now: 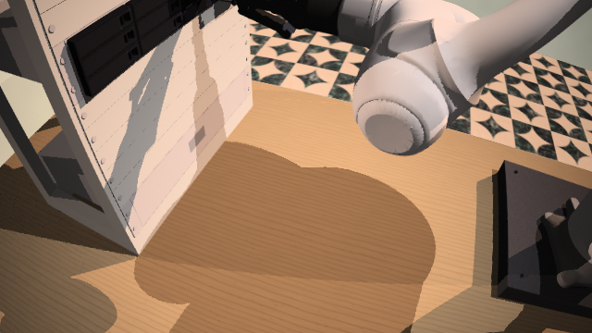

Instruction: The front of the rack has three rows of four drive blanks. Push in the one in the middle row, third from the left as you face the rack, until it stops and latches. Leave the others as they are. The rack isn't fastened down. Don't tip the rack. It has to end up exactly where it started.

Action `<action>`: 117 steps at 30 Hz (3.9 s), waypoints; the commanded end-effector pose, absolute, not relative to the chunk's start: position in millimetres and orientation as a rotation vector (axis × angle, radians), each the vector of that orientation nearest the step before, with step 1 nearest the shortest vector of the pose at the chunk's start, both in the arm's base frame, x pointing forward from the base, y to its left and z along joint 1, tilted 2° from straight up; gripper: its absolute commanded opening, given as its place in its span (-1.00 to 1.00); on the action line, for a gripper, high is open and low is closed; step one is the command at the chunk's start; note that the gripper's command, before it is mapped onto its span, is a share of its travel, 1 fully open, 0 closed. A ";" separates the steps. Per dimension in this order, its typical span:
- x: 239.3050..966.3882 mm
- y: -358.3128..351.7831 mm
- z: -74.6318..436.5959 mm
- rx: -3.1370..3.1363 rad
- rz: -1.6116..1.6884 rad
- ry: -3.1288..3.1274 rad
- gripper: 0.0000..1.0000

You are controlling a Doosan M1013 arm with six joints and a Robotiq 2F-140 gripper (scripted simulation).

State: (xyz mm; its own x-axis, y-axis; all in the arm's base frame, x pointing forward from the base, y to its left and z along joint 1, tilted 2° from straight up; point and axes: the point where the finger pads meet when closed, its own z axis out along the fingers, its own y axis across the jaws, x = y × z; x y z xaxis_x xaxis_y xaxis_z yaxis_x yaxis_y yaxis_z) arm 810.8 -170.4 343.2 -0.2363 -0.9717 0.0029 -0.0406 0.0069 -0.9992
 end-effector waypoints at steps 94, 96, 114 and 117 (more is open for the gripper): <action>745.5 -154.4 349.5 -1.108 -1.361 1.415 -1.00; 742.2 -153.6 349.6 -1.108 -1.361 1.415 -1.00; 741.1 -153.3 349.7 -1.108 -1.361 1.415 -1.00; 741.1 -153.3 349.7 -1.108 -1.361 1.415 -1.00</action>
State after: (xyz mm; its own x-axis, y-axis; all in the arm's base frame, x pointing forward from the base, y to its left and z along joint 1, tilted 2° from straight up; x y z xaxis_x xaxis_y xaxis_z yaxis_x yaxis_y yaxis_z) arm 744.5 -153.0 350.3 -0.2362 -0.9717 0.0028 -0.0374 0.0062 -0.9993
